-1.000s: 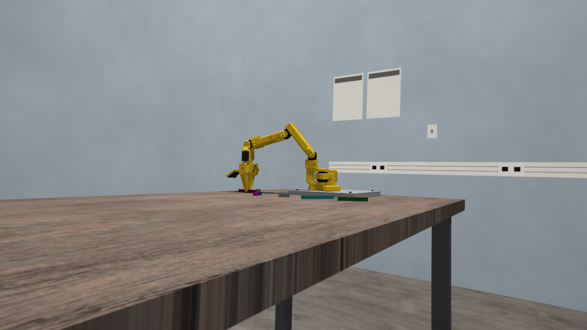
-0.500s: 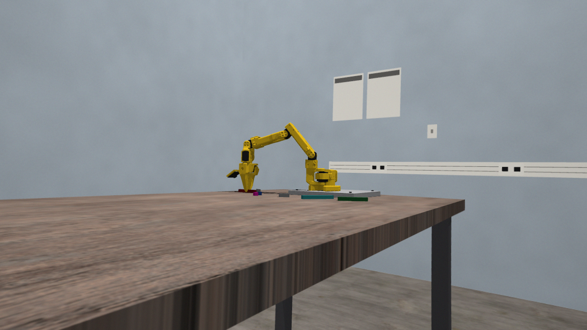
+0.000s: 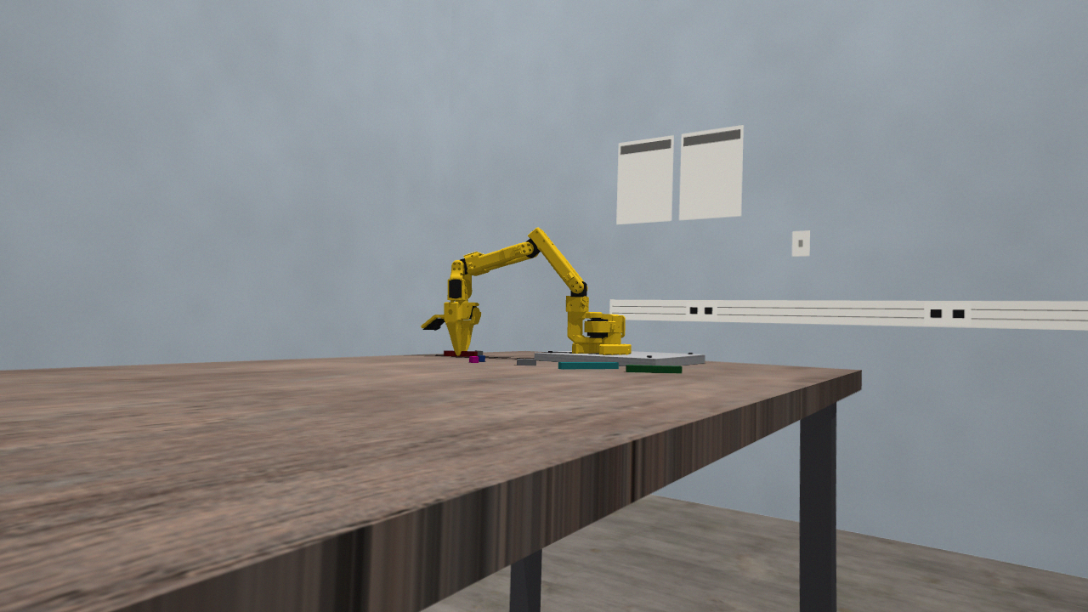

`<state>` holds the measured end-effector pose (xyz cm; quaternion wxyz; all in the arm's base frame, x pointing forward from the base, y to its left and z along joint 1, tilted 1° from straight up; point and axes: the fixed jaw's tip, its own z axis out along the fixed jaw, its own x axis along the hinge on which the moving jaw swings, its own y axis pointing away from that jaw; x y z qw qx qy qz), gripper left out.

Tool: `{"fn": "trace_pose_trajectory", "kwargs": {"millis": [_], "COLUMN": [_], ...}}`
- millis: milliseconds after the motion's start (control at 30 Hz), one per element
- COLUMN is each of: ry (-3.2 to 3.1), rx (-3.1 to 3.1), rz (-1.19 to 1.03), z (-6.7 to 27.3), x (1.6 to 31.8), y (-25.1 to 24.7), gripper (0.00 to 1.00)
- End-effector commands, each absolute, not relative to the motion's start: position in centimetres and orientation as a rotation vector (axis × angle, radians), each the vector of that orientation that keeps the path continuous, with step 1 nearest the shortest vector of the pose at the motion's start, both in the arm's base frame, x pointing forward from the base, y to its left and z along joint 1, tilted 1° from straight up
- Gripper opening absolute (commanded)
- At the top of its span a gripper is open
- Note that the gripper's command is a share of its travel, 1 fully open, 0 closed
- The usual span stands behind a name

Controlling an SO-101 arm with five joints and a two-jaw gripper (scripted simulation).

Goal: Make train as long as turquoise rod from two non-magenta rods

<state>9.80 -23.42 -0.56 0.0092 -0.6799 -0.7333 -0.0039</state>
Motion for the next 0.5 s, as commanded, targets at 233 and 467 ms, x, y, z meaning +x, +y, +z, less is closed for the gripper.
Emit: {"fn": "trace_pose_trajectory", "kwargs": {"millis": [233, 467], "ry": [-2.284, -2.284], "rx": [-2.122, -2.122], "rz": [-0.019, -0.019], "z": [1.2, 2.3], "x": [9.4, 9.3], "y": [-23.5, -23.4], "gripper": [0.0, 0.0]}}
